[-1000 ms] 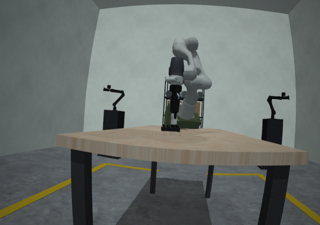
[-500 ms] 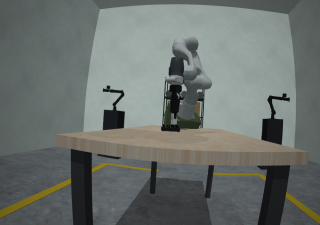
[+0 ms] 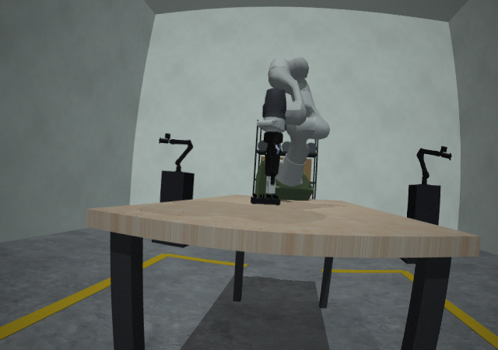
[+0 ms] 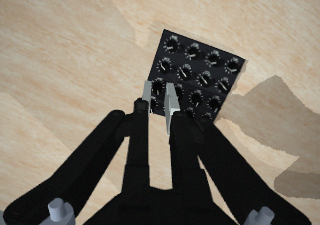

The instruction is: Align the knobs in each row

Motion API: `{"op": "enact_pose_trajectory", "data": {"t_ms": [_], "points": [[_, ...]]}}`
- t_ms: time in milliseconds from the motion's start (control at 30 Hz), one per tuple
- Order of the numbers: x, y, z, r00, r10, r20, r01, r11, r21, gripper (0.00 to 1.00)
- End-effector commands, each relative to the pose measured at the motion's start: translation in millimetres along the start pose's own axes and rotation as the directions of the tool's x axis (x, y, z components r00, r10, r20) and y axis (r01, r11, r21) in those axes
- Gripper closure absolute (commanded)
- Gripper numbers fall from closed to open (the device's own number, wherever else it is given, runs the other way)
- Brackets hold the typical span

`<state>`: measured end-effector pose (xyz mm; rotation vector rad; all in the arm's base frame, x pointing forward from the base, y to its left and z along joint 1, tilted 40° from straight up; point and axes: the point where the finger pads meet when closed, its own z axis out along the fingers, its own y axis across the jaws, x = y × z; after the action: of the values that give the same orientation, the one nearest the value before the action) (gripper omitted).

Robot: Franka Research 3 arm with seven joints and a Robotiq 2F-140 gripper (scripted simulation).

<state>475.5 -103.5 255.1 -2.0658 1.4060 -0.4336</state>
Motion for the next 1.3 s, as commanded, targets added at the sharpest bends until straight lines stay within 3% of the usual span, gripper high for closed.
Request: {"op": "enact_pose_trajectory", "data": {"t_ms": [0,1267], "points": [[1,0,0.3,1.0,-0.001,-0.002,0.001,1.0,0.0,0.88],[1,0,13.0,1.0,-0.001,-0.002,0.001,1.0,0.0,0.88]]}}
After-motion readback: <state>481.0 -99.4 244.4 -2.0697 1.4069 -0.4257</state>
